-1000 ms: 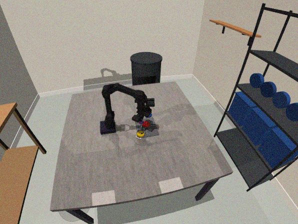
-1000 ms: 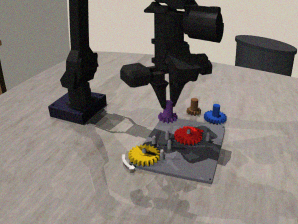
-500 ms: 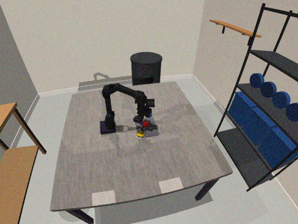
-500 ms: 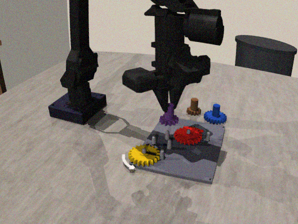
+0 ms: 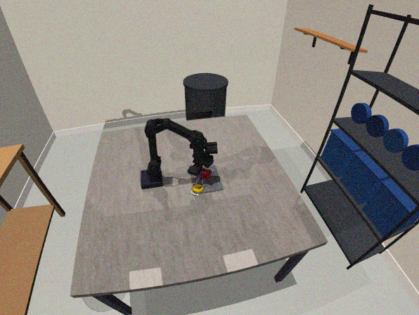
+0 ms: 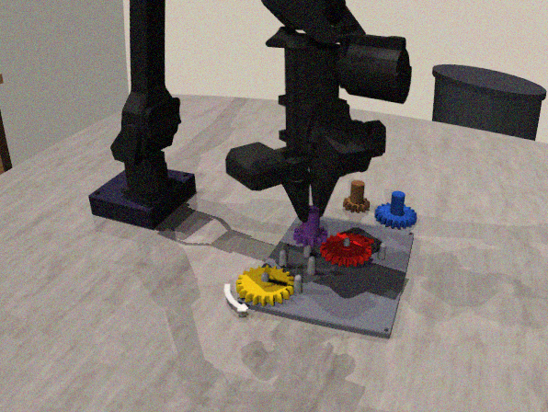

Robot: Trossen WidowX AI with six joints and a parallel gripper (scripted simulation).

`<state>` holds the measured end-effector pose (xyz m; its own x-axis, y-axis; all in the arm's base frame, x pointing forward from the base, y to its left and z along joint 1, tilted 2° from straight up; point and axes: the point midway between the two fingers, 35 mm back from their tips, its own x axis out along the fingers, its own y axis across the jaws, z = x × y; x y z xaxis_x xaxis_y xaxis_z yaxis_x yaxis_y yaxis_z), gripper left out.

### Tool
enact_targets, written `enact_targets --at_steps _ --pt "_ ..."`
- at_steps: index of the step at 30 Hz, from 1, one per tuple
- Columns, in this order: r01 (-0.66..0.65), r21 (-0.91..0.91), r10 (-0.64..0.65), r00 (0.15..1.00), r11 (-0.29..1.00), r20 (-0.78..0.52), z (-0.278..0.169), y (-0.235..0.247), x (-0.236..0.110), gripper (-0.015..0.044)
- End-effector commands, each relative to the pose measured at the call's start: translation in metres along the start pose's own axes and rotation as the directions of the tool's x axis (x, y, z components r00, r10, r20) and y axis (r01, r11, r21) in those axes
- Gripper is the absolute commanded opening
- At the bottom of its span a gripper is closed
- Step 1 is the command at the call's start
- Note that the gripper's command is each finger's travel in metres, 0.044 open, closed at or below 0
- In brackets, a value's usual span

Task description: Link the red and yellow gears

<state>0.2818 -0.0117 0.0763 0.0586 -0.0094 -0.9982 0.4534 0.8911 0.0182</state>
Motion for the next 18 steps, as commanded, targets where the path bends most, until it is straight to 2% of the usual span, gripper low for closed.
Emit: enact_targets --at_steps 1,12,18 --pt "0.006 0.079 -0.006 1.0 0.997 -0.007 -0.002 -0.001 0.007 0.0" --pt "0.008 0.347 -0.006 1.0 0.938 -0.007 -0.002 -0.002 0.018 0.0" --pt "0.008 0.33 -0.006 1.0 0.944 -0.007 -0.002 -0.002 0.018 0.0"
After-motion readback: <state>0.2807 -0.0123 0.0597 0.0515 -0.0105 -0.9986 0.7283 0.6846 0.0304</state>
